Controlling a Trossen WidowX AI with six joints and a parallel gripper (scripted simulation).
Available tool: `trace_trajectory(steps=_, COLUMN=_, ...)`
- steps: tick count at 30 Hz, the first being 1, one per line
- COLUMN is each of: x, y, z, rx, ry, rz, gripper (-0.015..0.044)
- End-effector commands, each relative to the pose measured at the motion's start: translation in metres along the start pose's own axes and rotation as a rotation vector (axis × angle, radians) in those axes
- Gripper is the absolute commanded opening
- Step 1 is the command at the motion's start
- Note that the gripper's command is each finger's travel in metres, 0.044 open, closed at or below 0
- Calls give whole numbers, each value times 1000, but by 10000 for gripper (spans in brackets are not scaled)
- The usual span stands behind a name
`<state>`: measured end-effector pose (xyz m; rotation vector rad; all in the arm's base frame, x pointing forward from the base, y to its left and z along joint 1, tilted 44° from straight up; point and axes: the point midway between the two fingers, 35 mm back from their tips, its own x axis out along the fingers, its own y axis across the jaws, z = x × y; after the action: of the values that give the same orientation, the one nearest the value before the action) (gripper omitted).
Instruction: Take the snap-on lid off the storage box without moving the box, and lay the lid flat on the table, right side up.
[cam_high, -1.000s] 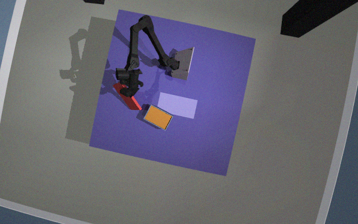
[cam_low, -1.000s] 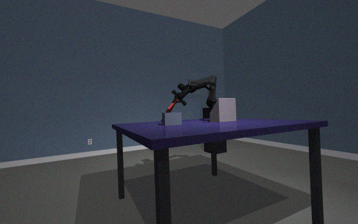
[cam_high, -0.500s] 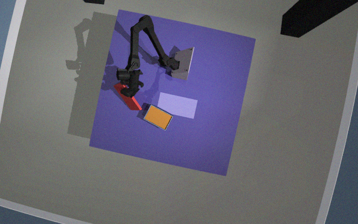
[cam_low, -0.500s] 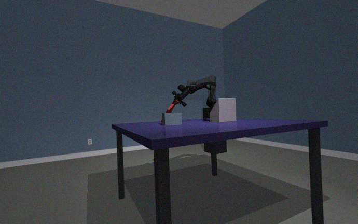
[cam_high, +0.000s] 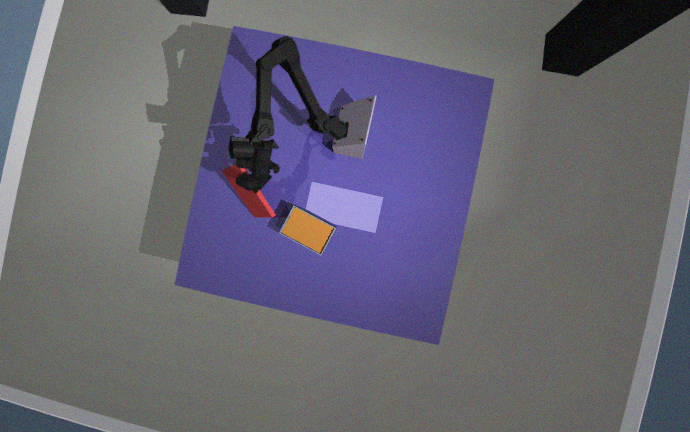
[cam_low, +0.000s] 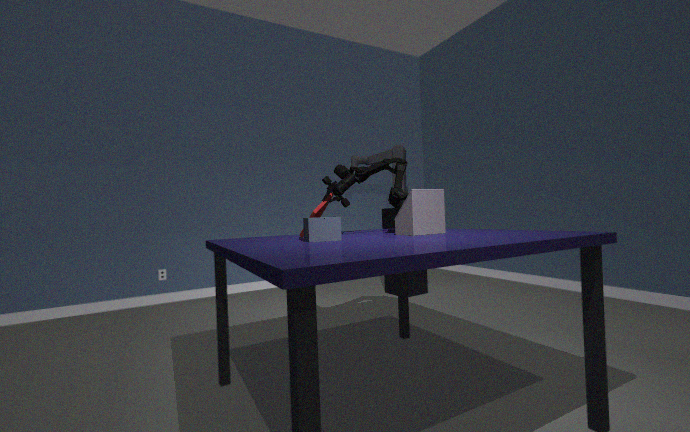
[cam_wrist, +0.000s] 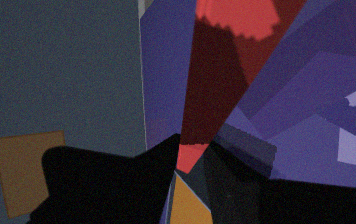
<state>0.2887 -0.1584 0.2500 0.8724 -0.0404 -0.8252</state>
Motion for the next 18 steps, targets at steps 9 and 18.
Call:
trace_trajectory(steps=9, x=9, y=-16, z=-1, rx=-11, ry=-1, rz=-24, gripper=0)
trace_trajectory(steps=18, x=13, y=-21, z=-1, rx=-11, ry=-1, rz=-24, gripper=0)
